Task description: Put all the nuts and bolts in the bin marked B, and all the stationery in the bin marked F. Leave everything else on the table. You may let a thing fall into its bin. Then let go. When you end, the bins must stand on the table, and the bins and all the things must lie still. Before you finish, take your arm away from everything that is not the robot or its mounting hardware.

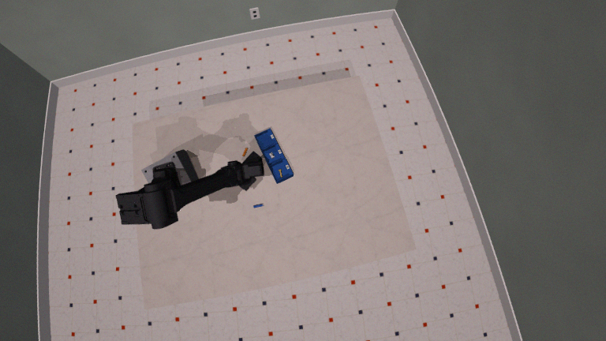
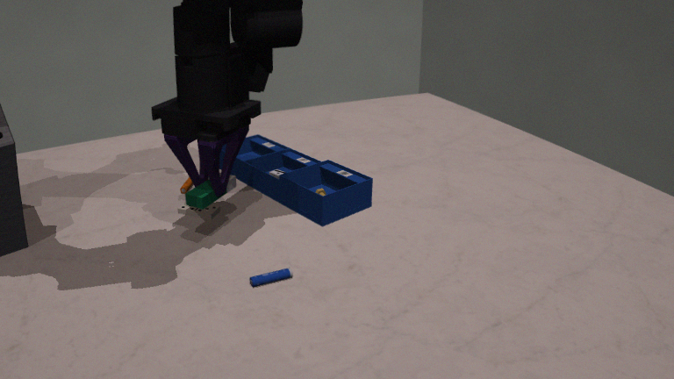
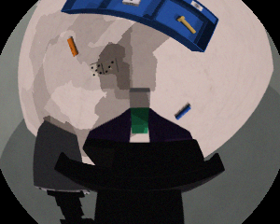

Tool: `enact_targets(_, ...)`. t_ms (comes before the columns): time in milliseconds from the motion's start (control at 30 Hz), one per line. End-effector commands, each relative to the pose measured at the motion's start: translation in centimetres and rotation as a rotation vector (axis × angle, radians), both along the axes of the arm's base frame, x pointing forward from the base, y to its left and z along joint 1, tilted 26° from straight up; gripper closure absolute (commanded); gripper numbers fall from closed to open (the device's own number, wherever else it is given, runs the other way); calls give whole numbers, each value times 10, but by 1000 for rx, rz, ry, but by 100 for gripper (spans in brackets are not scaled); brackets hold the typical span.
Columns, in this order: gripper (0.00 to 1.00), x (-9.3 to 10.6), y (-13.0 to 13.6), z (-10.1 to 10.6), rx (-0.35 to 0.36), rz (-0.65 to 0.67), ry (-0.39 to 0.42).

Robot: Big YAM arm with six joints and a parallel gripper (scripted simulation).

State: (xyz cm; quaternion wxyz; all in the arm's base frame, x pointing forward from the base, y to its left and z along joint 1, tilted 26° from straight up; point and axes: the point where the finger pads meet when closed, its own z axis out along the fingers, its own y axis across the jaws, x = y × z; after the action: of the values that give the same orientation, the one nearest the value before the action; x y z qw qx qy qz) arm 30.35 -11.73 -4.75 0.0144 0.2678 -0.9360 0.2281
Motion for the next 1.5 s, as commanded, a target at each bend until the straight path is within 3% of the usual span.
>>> enact_targets(0, 82, 4, -5, 0, 1, -28, 2)
enact_targets(1467, 82, 11, -2, 6, -2, -4, -15)
